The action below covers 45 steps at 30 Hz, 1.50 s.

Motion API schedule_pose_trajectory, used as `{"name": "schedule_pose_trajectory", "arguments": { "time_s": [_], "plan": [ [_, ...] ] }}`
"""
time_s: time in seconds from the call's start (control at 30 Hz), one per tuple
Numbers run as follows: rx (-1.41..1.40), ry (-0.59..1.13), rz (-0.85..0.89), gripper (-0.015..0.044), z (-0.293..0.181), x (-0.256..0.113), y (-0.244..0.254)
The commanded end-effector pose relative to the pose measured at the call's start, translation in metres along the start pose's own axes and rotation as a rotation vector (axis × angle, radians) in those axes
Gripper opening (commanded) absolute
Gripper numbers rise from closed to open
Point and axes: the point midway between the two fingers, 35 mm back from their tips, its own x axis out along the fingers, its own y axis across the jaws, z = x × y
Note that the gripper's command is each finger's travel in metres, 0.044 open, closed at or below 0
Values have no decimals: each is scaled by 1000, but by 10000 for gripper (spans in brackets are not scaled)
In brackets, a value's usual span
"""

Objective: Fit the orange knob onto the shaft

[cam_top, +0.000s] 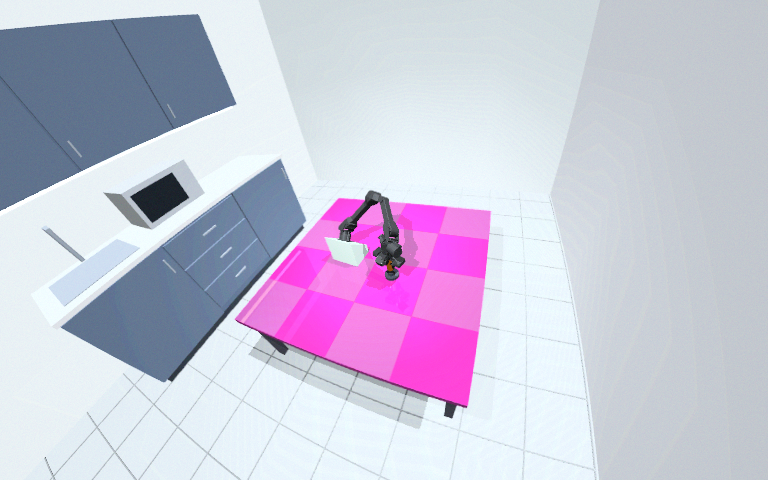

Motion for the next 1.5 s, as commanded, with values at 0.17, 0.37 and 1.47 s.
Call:
{"name": "schedule_pose_trajectory", "arguments": {
  "time_s": [0.17, 0.37, 1.47],
  "plan": [
    [3, 0, 2, 0, -1, -2, 3],
    [3, 0, 2, 0, 0, -1, 2],
    [171, 0, 2, 0, 0, -3, 3]
  ]
}}
